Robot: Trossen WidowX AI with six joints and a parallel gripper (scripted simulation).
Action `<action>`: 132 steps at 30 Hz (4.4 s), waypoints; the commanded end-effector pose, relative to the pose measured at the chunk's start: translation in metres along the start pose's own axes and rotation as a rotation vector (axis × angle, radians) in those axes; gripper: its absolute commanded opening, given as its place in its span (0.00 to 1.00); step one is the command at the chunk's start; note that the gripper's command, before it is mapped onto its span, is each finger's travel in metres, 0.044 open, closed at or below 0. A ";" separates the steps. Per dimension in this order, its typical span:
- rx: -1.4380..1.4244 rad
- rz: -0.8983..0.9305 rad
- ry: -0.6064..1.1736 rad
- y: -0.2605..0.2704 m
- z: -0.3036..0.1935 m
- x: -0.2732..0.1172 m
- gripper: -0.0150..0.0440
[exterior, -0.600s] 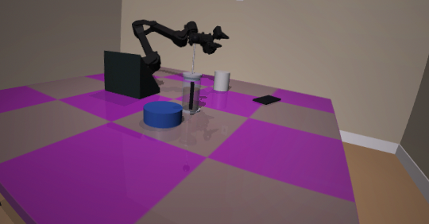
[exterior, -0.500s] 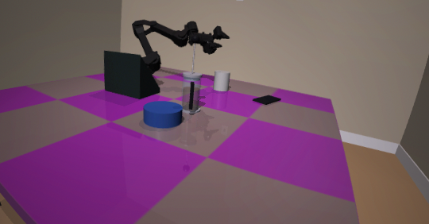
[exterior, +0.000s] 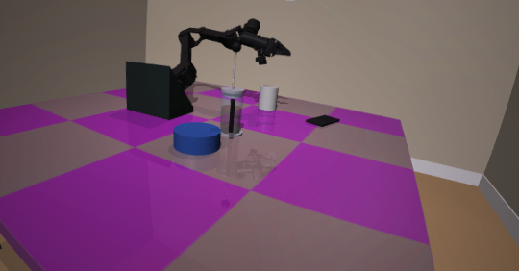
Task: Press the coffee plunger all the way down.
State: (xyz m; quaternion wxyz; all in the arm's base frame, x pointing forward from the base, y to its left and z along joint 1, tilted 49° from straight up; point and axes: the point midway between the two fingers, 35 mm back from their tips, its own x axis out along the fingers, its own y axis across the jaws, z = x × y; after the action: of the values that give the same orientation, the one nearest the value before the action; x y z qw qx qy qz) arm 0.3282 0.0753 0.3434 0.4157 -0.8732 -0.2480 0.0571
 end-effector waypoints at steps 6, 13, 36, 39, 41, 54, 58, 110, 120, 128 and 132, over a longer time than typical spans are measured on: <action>0.886 0.393 0.057 0.132 -0.038 -0.017 1.00; 1.525 0.568 0.239 0.204 -0.056 -0.058 1.00; 3.110 0.440 0.939 0.306 -0.053 -0.197 1.00; 3.110 0.439 0.937 0.307 -0.028 -0.191 1.00; 3.111 0.439 0.935 0.307 -0.021 -0.191 1.00; 3.109 0.441 0.935 0.314 -0.017 -0.181 1.00; 3.109 0.441 0.935 0.317 -0.016 -0.176 1.00; 3.109 0.440 0.933 0.333 0.012 -0.152 0.45; 3.108 0.442 0.934 0.336 0.028 -0.147 0.45; 3.108 0.442 0.935 0.338 0.040 -0.143 0.45; 3.108 0.441 0.934 0.339 0.047 -0.142 0.45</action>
State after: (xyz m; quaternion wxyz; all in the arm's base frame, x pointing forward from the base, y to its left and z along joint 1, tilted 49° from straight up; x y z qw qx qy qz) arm 0.3251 -0.1561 0.0586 -0.8729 -0.3930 -0.2869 -0.0348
